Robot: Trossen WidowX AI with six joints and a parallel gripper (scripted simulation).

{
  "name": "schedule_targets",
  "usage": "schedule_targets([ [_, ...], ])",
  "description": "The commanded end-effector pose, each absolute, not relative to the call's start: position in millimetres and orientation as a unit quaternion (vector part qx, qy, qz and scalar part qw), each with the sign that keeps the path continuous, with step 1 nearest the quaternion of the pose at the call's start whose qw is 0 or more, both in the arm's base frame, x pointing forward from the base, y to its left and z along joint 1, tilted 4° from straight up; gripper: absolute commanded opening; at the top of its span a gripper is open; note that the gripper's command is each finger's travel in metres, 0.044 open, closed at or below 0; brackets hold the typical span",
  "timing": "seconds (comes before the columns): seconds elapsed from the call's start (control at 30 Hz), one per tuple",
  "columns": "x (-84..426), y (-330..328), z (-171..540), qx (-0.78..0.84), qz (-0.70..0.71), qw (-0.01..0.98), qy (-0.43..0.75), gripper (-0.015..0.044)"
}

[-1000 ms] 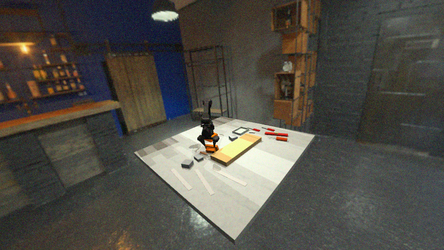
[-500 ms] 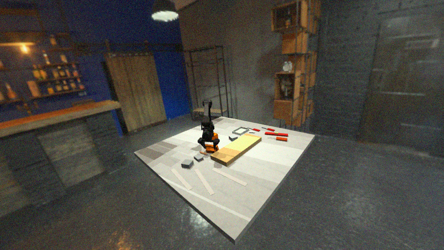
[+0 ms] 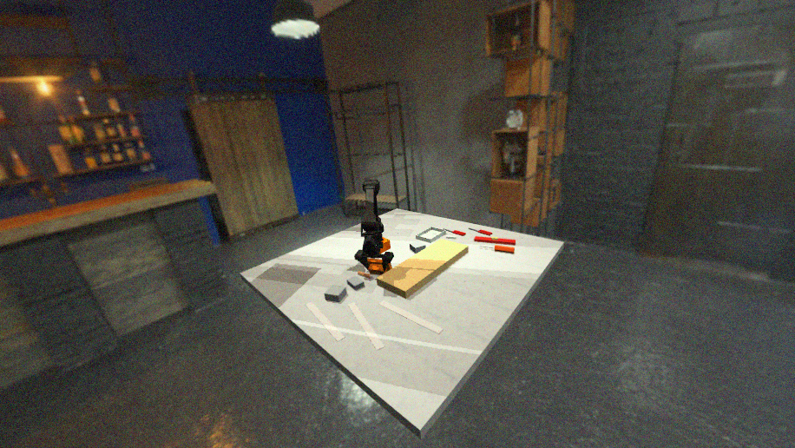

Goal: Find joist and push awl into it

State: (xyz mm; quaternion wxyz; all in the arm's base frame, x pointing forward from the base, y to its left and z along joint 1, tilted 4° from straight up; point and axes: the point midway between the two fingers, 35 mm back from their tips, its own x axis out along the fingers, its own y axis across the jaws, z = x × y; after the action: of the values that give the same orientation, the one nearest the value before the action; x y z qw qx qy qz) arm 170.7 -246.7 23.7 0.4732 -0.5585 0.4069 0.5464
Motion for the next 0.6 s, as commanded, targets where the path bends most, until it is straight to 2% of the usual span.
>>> schedule_targets([
  [0.0,171,-245,20,-0.556,0.547,0.477,0.405,0.04],
  [0.3,171,-245,20,-0.556,0.547,0.477,0.405,0.034],
  [0.57,171,-246,32,-0.556,0.547,0.477,0.405,0.013],
])
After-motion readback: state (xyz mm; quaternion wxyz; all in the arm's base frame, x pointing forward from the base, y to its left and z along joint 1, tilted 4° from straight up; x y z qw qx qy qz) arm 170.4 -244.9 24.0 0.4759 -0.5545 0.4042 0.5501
